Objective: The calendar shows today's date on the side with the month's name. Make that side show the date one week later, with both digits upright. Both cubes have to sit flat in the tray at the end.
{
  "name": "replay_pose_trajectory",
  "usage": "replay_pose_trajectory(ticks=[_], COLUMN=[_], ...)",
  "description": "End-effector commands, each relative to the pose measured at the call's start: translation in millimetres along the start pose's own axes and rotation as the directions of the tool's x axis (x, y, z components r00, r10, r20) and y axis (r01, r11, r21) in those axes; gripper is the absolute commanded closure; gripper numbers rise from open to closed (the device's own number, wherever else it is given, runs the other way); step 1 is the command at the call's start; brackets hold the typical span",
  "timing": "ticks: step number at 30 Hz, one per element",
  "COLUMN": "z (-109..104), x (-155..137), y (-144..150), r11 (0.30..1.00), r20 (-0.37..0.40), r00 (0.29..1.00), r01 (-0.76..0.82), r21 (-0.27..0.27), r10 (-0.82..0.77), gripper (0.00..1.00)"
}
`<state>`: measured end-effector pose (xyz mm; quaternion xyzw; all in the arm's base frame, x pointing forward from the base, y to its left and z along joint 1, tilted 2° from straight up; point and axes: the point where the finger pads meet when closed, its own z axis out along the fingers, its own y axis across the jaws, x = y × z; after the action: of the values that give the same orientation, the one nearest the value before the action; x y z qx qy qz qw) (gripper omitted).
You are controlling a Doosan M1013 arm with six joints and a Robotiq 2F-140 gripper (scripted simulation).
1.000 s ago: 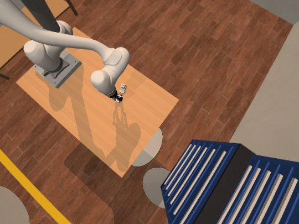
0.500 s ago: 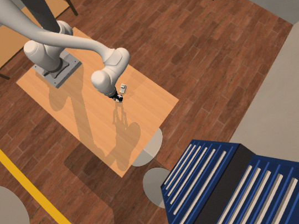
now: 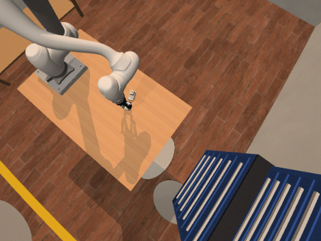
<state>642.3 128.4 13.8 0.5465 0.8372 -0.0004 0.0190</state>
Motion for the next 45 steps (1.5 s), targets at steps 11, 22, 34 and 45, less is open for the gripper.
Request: replay_pose_trajectory(ticks=[11,22,34,45], z=[-0.1,-0.1,-0.1,-0.1], x=[0.0,0.0,0.0,0.0], y=[0.0,0.0,0.0,0.0], r11=[1.000,1.000,1.000,1.000], r20=[0.000,0.000,0.000,0.000], r00=[1.000,1.000,1.000,1.000], r01=[0.000,0.000,0.000,0.000], r21=[0.000,0.000,0.000,0.000], r10=[0.000,0.000,0.000,0.000], gripper=[0.64,0.75,0.75,0.75])
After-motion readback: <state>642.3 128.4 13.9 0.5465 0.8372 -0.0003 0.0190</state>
